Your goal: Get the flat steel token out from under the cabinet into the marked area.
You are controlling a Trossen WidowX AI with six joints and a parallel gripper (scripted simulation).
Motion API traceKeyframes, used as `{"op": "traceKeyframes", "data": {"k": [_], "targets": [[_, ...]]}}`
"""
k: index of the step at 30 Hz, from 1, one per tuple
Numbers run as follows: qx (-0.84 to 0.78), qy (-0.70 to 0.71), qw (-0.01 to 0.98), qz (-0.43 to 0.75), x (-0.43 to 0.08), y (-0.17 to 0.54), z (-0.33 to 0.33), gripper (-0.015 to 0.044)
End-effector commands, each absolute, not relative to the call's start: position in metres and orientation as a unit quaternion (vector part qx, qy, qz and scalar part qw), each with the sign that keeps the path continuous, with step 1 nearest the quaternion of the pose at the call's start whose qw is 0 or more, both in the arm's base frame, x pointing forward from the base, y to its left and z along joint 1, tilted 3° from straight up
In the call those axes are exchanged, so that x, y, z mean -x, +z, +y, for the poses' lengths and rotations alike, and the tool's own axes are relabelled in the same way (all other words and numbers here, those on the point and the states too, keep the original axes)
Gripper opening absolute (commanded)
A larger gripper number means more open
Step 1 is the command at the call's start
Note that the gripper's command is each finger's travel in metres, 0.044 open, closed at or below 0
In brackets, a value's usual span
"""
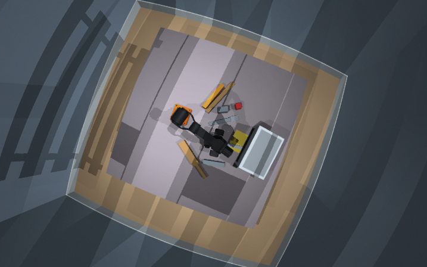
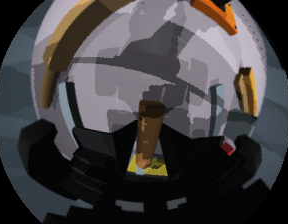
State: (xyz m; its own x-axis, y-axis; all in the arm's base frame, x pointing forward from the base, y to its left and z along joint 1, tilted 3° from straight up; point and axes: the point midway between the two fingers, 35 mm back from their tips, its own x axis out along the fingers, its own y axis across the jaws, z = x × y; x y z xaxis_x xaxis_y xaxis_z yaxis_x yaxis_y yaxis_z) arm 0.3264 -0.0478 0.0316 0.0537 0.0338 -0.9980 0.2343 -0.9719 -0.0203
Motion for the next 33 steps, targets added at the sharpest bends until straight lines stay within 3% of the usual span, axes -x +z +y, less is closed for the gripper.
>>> {"op": "traceKeyframes", "data": {"k": [1,33], "targets": [[-0.721,-0.682,0.074,0.094,-0.320,0.031,-0.050,0.0000],[-0.720,-0.683,0.074,0.094,-0.282,0.028,-0.059,0.0000]]}}
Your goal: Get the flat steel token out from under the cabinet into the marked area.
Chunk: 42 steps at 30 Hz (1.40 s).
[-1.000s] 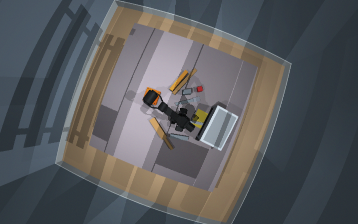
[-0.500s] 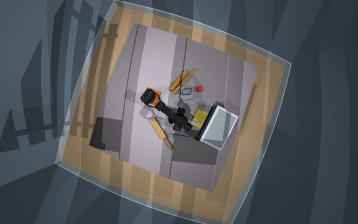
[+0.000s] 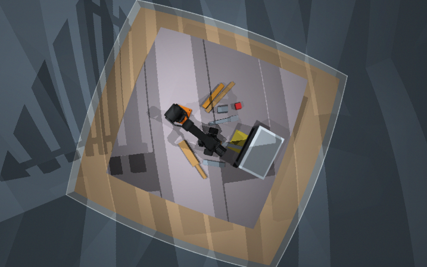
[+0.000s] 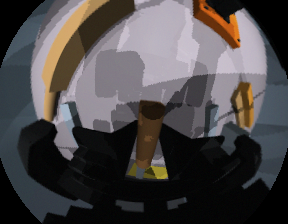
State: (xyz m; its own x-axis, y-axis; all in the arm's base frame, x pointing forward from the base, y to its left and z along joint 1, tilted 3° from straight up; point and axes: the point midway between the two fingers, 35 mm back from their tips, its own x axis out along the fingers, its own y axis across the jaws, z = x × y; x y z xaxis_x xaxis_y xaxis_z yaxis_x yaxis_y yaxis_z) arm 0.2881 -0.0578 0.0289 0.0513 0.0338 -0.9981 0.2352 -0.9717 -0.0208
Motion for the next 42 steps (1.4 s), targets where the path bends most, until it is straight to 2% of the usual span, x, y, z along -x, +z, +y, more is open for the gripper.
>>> {"op": "traceKeyframes", "data": {"k": [1,42], "targets": [[-0.720,-0.683,0.074,0.094,-0.281,0.028,-0.060,0.0000],[-0.719,-0.685,0.074,0.093,-0.229,0.024,-0.074,0.0000]]}}
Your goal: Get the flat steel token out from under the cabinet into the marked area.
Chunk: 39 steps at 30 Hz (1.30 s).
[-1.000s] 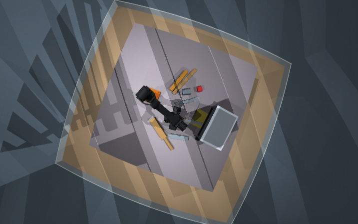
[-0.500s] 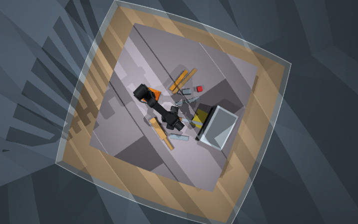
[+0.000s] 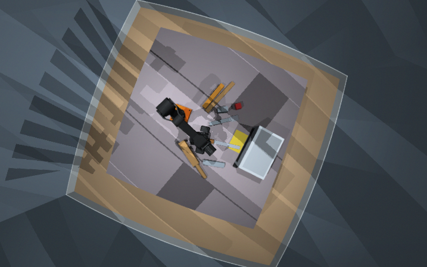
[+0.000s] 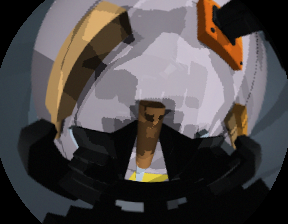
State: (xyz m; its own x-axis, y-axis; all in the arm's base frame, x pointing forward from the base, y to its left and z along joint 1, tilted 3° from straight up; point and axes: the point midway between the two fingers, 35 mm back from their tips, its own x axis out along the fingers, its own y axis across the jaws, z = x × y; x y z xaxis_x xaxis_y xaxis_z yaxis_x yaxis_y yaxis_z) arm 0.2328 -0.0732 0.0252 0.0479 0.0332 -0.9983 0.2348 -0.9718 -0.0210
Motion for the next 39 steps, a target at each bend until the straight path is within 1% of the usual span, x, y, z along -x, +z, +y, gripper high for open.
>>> {"op": "traceKeyframes", "data": {"k": [1,29,36,37,39], "targets": [[-0.720,-0.684,0.074,0.093,-0.231,0.025,-0.074,0.0000],[-0.719,-0.685,0.075,0.093,-0.227,0.028,-0.096,0.0000],[-0.718,-0.685,0.075,0.095,-0.227,0.027,-0.093,0.0184],[-0.718,-0.685,0.075,0.095,-0.227,0.027,-0.093,0.0200],[-0.718,-0.685,0.075,0.095,-0.227,0.027,-0.093,0.0200]]}}
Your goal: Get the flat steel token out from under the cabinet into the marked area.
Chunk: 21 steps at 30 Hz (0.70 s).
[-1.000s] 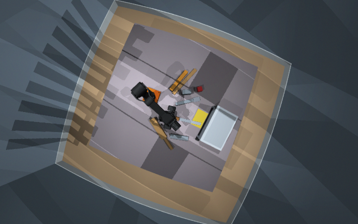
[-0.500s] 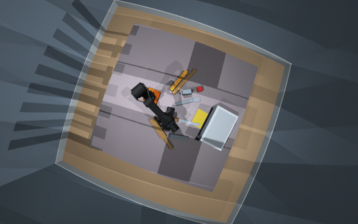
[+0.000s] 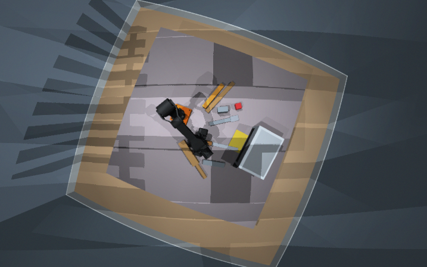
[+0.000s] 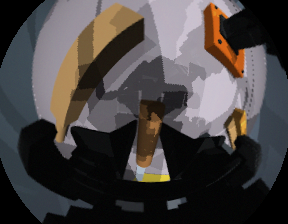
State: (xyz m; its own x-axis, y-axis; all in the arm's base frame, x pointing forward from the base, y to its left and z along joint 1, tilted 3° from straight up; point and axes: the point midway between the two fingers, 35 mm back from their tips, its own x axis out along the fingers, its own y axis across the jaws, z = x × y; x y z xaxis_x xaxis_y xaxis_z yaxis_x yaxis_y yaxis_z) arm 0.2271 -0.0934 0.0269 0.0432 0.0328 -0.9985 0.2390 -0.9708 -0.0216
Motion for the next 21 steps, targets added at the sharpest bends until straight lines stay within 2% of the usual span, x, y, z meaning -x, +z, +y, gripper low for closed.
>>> {"op": "traceKeyframes", "data": {"k": [1,2,5,21], "targets": [[-0.718,-0.685,0.075,0.095,-0.2271,0.0268,-0.0934,0.0200],[-0.718,-0.685,0.075,0.095,-0.2271,0.0268,-0.0934,0.0200],[-0.719,-0.685,0.076,0.094,-0.2269,0.0267,-0.0934,0.0270],[-0.719,-0.685,0.076,0.094,-0.2252,0.0219,-0.0931,0.0270]]}}
